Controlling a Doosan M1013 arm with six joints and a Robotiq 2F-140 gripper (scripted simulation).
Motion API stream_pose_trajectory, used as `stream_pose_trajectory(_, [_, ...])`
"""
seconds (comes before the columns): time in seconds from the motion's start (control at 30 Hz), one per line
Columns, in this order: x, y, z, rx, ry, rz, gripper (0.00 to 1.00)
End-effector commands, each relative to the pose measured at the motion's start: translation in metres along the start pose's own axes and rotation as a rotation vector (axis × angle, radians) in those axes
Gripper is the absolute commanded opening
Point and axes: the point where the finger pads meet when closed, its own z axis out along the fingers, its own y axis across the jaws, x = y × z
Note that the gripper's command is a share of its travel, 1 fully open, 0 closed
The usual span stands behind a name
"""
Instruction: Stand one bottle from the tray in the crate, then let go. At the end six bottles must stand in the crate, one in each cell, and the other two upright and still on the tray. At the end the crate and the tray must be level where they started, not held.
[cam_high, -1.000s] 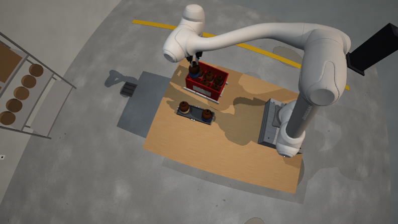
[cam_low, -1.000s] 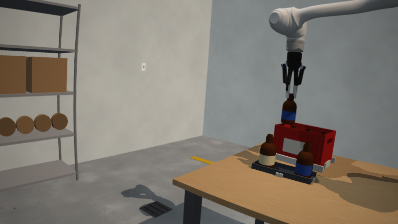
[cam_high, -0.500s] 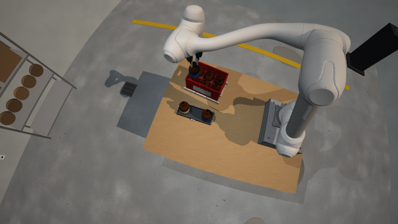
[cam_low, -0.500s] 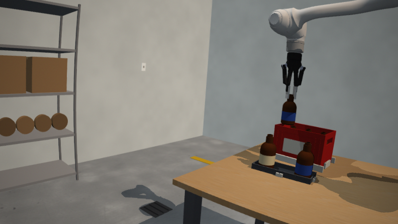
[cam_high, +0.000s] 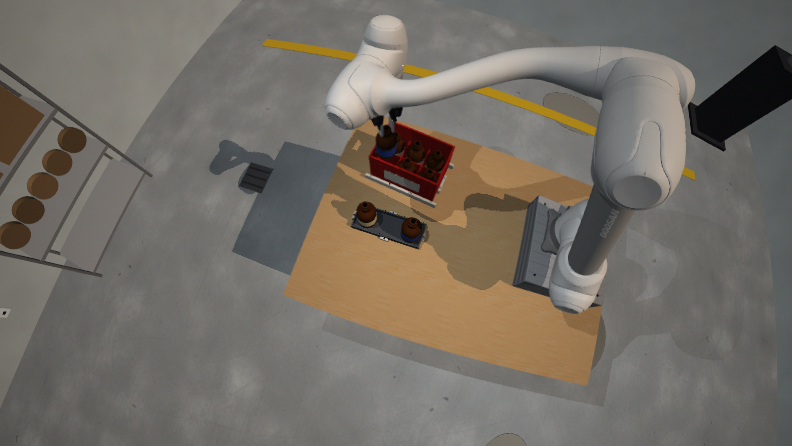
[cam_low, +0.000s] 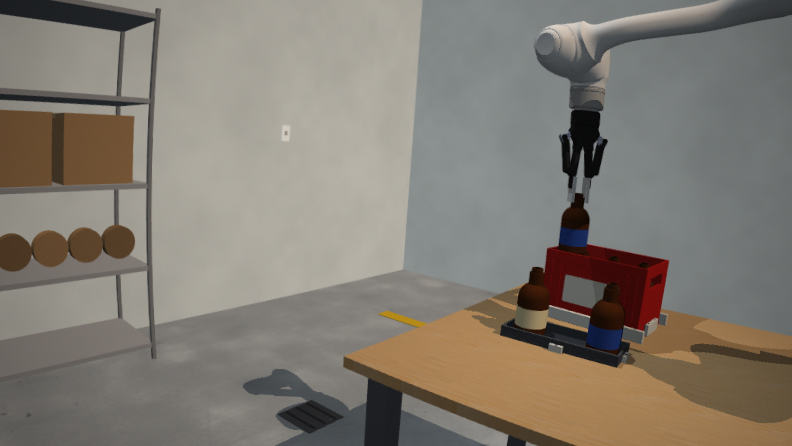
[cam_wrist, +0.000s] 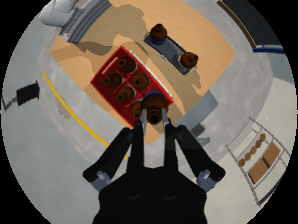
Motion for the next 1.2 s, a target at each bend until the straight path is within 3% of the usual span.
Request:
stream_pose_trajectory(0.0, [0.000, 0.000, 0.001, 0.000, 0.000, 0.000, 0.00])
stream_pose_trajectory(0.47, [0.000, 0.000, 0.016, 0.000, 0.000, 0.000, 0.00])
stream_pose_trajectory(1.17, [0.000, 0.000, 0.020, 0.000, 0.000, 0.000, 0.00])
